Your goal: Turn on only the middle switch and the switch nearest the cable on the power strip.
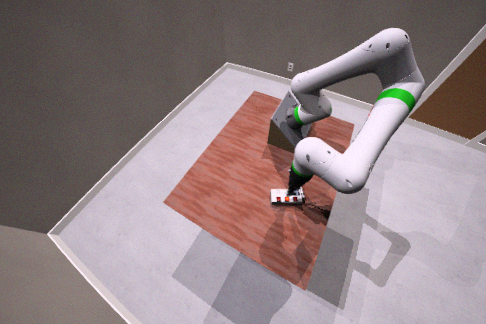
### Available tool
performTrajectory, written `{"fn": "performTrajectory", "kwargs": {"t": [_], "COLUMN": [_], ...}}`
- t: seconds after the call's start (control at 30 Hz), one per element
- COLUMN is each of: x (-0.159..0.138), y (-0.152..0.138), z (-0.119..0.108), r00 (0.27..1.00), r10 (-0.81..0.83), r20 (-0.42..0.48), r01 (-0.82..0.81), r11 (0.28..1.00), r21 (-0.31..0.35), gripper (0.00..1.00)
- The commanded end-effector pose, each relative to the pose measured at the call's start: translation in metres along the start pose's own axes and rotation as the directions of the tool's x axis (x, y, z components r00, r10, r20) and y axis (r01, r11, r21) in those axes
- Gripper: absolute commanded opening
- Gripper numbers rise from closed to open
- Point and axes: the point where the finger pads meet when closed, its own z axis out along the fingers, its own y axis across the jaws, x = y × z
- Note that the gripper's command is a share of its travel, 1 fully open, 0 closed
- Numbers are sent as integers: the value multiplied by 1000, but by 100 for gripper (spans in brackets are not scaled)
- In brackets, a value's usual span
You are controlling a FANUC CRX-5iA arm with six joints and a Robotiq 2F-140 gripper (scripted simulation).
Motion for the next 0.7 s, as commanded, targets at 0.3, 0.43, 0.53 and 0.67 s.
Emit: {"fn": "performTrajectory", "kwargs": {"t": [0.3,0.43,0.53,0.67], "x": [-3,-27,-44,-44], "y": [0,1,2,2], "z": [-1,-8,-13,-14], "r00": [1000,1000,1000,1000], "r10": [0,0,0,0], "r20": [0,0,0,0], "r01": [0,0,0,0], "r11": [1000,1000,1000,1000], "r21": [0,0,1,1], "gripper": [0,0,0,0]}}
